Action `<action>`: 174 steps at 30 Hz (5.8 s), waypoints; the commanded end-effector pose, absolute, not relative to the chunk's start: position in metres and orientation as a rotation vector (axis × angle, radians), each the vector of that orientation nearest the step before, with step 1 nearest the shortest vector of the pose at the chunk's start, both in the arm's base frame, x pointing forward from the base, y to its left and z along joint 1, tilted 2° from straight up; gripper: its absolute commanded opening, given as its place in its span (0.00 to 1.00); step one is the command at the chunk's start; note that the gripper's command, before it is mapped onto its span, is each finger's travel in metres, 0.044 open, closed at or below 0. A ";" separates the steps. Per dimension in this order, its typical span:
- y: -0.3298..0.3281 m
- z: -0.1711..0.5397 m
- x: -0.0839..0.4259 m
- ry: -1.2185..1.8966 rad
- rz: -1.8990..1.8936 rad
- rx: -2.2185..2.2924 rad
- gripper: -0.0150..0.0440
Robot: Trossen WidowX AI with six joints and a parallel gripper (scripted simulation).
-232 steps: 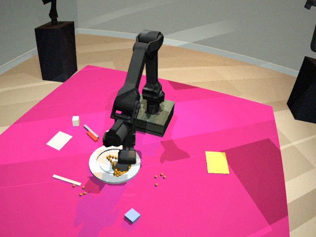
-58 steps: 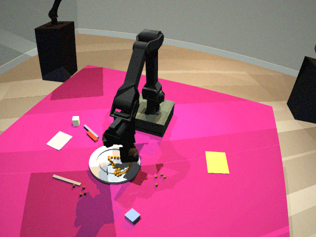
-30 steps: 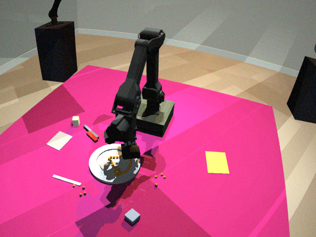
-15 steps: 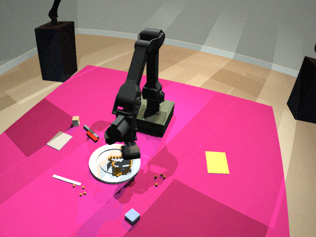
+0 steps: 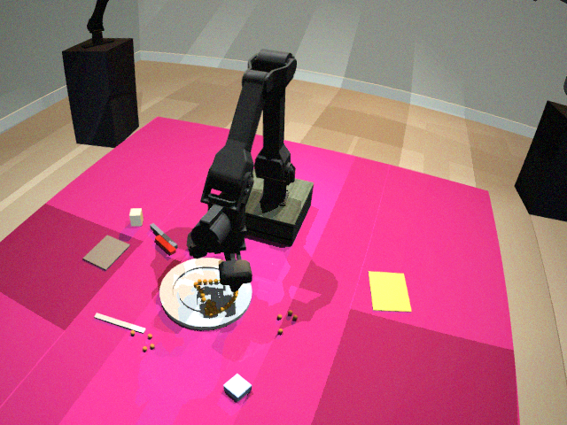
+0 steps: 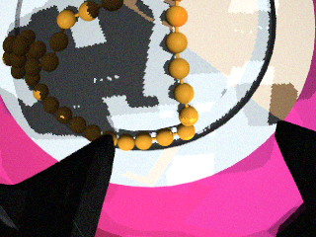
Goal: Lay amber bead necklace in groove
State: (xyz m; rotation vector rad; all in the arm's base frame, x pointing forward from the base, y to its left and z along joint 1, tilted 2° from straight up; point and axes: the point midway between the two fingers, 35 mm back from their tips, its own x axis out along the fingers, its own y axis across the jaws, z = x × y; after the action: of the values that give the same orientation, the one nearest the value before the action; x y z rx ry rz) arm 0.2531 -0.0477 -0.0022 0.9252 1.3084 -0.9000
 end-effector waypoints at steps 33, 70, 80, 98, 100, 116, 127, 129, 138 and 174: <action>-0.055 0.031 0.260 1.312 -0.886 0.913 0.51; -0.056 -0.006 0.262 1.310 -0.893 0.916 0.25; -0.056 -0.006 0.262 1.310 -0.893 0.916 0.25; -0.056 -0.006 0.262 1.310 -0.893 0.916 0.25; -0.056 -0.006 0.262 1.310 -0.893 0.916 0.25; -0.053 -0.001 0.249 1.313 -0.886 0.913 0.25; -0.053 -0.009 0.249 1.313 -0.886 0.913 0.25; -0.053 -0.006 0.250 1.309 -0.891 0.915 0.34; -0.053 -0.006 0.250 1.309 -0.891 0.915 0.74; -0.061 0.031 0.254 1.389 -0.697 0.711 0.69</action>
State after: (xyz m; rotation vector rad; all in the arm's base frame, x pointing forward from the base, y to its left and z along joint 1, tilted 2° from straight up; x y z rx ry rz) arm 0.2487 -0.0566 0.0136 0.7940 1.3736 -0.7868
